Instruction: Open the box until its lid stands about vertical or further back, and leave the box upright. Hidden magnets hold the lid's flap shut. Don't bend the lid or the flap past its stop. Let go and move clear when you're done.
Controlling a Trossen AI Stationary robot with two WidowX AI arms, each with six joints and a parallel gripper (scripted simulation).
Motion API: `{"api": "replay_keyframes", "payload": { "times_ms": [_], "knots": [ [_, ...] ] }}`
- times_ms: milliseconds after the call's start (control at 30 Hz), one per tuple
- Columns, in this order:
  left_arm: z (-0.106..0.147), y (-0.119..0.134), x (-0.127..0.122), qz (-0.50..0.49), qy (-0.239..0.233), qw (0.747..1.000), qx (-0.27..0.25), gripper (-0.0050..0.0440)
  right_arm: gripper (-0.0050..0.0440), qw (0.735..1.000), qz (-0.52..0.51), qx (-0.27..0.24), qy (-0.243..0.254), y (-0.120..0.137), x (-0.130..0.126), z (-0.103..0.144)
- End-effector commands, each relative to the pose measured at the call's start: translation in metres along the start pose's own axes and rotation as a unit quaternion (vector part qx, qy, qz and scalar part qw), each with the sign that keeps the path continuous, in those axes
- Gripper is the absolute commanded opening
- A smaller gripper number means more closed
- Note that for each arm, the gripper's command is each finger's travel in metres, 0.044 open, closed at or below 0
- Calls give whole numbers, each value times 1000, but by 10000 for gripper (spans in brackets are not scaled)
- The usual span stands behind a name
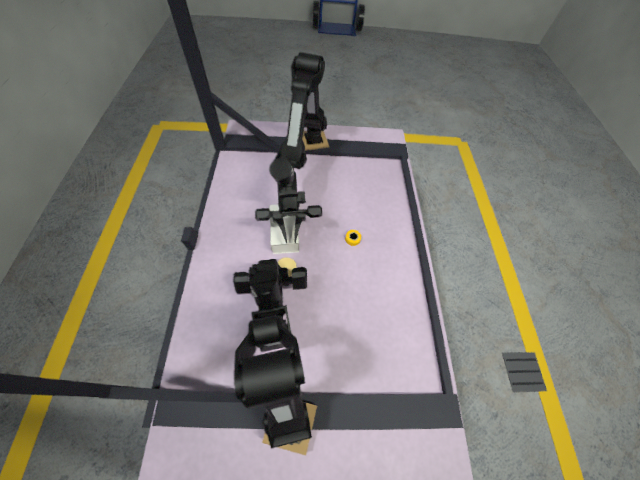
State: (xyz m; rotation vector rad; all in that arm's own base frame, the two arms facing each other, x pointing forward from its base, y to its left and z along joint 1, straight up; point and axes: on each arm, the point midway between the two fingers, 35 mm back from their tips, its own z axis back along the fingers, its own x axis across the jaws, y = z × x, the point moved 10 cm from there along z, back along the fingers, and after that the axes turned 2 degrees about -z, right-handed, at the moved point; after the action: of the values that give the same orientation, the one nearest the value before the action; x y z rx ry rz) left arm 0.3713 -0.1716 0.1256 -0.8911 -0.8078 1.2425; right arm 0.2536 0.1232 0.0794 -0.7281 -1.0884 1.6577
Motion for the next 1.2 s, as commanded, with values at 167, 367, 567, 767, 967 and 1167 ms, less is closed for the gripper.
{"api": "replay_keyframes", "payload": {
  "times_ms": [167, 367, 567, 767, 967, 1167],
  "knots": [
    [-4, 7, -1, 3, 0, 1000, -5, 99, 80, 1000, -1, -6, -1, -3, 1, -2],
    [-8, 14, -2, 3, 0, 1000, -5, 99, 80, 1000, -1, -6, -1, -3, 1, -2],
    [-10, 19, -2, 3, 0, 1000, -5, 99, 80, 1000, -1, -6, -1, -3, 1, -2],
    [-14, 27, -2, 3, 0, 1000, -5, 99, 80, 1000, -1, -6, -1, -3, 1, -2],
    [-17, 34, -2, 3, 0, 1000, -5, 99, 80, 1000, -1, -6, -1, -3, 1, -2],
    [-18, 37, -2, 3, 1, 1000, -4, 99, 80, 1000, -1, -6, -1, -3, 1, -2]
  ]
}}
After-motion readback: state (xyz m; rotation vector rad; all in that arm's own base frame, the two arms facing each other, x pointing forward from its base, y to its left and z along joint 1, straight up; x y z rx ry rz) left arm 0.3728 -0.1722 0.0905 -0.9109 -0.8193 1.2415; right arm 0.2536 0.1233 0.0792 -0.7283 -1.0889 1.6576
